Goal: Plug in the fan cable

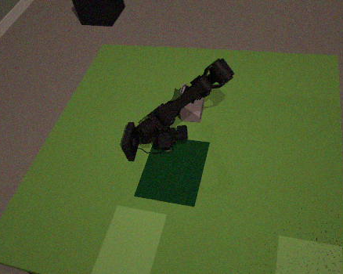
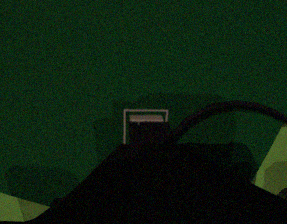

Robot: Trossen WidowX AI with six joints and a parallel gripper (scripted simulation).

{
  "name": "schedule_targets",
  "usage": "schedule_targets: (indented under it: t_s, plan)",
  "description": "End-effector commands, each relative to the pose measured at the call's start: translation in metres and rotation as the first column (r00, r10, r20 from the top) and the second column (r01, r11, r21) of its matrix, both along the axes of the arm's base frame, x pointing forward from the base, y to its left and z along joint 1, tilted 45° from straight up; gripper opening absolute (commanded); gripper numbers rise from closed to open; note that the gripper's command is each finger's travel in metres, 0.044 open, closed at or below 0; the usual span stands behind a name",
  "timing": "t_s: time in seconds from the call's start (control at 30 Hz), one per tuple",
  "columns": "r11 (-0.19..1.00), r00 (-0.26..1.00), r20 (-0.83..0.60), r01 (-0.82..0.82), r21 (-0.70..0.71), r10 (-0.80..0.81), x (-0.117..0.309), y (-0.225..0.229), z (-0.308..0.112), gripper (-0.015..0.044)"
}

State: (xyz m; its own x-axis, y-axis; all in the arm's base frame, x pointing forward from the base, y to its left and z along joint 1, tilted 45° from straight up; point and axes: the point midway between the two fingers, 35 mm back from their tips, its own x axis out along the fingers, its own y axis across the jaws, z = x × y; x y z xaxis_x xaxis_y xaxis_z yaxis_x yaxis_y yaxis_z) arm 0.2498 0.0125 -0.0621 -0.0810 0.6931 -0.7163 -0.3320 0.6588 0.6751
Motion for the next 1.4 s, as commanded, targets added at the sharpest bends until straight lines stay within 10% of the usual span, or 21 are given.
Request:
schedule_targets:
  t_s: [0.0, 0.17, 0.5, 0.93, 1.37]
  plan:
    - [1.0, 1.0, -0.005, 0.002, 0.005, -0.002, -0.001, 0.004, -0.002, 0.0]
    - [1.0, 1.0, -0.005, 0.002, 0.005, -0.002, -0.001, 0.005, -0.004, 0.0]
    - [1.0, 1.0, 0.001, 0.0, 0.001, 0.0, 0.0, 0.002, -0.002, 0.026]
    - [1.0, 1.0, -0.005, 0.003, 0.002, -0.003, 0.007, -0.036, 0.037, 0.026]
    - [1.0, 1.0, 0.0, 0.002, 0.006, -0.002, 0.113, 0.008, 0.068, 0.026]
